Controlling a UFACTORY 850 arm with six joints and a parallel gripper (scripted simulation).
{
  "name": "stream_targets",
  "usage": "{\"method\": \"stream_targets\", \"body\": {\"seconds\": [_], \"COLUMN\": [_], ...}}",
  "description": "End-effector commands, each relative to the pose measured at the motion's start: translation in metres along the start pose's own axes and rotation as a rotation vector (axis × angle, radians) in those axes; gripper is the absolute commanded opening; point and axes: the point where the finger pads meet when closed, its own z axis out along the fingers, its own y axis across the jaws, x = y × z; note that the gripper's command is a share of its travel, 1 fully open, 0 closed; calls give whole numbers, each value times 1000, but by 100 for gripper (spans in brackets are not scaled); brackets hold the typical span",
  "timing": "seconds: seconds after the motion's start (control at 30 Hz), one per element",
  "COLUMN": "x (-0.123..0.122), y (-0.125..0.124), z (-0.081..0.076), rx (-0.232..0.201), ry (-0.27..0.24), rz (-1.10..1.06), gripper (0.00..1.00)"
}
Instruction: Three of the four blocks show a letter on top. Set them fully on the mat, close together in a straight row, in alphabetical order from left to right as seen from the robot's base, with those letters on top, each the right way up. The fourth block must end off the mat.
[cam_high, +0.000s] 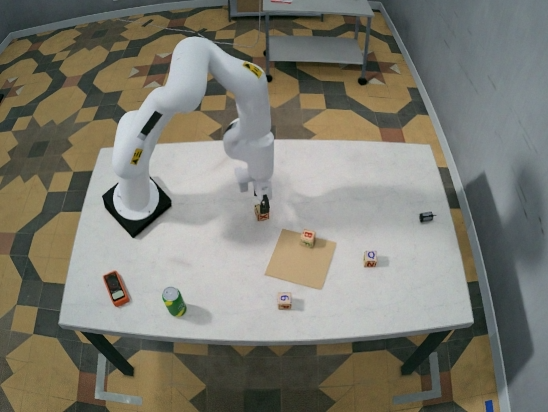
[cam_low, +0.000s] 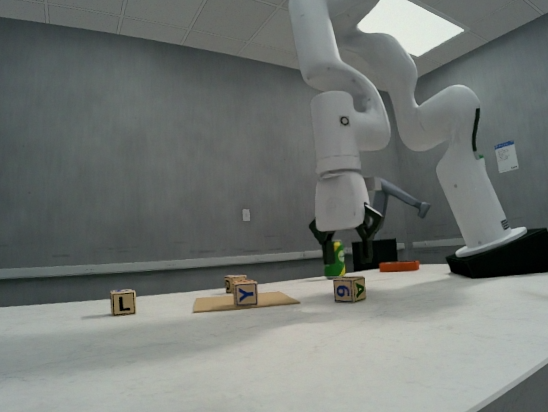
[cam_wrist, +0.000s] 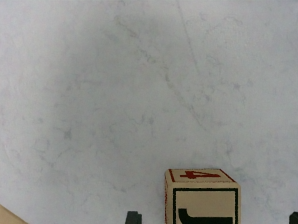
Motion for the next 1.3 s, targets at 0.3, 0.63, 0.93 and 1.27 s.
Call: {"method": "stream_targets", "body": {"seconds": [0.3,0.63,0.93,1.27], "x": [-1,-1,-1,-1], "y": [0,0,0,0], "z": [11,11,11,11], "rx": [3,3,3,3], "ry": [-5,-5,-5,-5], "rz": [0,0,0,0], "gripper": [87,87,87,87]}}
